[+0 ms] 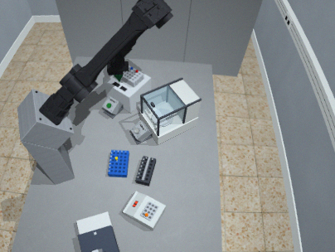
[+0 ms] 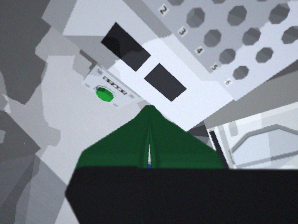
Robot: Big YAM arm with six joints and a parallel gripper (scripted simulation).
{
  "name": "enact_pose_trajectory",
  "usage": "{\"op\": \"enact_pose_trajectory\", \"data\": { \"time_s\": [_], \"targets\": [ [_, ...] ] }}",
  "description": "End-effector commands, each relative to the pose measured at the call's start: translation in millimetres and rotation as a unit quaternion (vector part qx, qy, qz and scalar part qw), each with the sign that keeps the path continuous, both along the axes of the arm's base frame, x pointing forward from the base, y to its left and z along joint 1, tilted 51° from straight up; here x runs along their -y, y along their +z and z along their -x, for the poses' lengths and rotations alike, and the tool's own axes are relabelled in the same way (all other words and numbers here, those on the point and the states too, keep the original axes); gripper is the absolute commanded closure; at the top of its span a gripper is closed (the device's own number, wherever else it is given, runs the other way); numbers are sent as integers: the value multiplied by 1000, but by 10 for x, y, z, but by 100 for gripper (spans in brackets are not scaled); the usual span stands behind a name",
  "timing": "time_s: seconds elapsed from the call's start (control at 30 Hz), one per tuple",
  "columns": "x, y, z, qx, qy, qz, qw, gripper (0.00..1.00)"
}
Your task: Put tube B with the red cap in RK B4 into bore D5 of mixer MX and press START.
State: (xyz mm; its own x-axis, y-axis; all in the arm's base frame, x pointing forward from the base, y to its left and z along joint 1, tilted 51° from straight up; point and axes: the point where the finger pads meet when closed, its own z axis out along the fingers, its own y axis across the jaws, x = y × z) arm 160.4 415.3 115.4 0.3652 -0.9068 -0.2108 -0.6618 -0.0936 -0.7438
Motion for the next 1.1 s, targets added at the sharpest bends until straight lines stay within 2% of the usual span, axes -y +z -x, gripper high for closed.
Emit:
{"op": "enact_pose_trajectory", "data": {
  "time_s": [0.0, 0.07, 0.17, 0.27, 0.33, 0.4, 0.47, 0.53, 0.6, 0.7, 0.77, 0.87, 0.97, 1.07],
  "targets": [
    [20, -136, -64, 33, 49, 48, 997, 100],
    [101, -278, -58, 47, 70, 70, 994, 100],
    [103, -282, -59, 67, 101, 102, 987, 100],
    [226, -497, -50, 87, 132, 135, 978, 100],
    [226, -497, -50, 101, 152, 156, 971, 100],
    [269, -573, -48, 110, 166, 170, 965, 100],
    [269, -573, -48, 110, 166, 170, 965, 100],
    [350, -714, -42, 123, 186, 191, 956, 100],
    [350, -715, -42, 136, 206, 212, 946, 100],
    [491, -941, -30, 154, 236, 245, 928, 100],
    [495, -947, -31, 167, 255, 265, 915, 100],
    [496, -951, -32, 167, 255, 265, 915, 100],
    [396, -834, -51, 173, 252, 251, 918, 100],
    [399, -829, -44, 174, 253, 251, 918, 100]
  ]
}}
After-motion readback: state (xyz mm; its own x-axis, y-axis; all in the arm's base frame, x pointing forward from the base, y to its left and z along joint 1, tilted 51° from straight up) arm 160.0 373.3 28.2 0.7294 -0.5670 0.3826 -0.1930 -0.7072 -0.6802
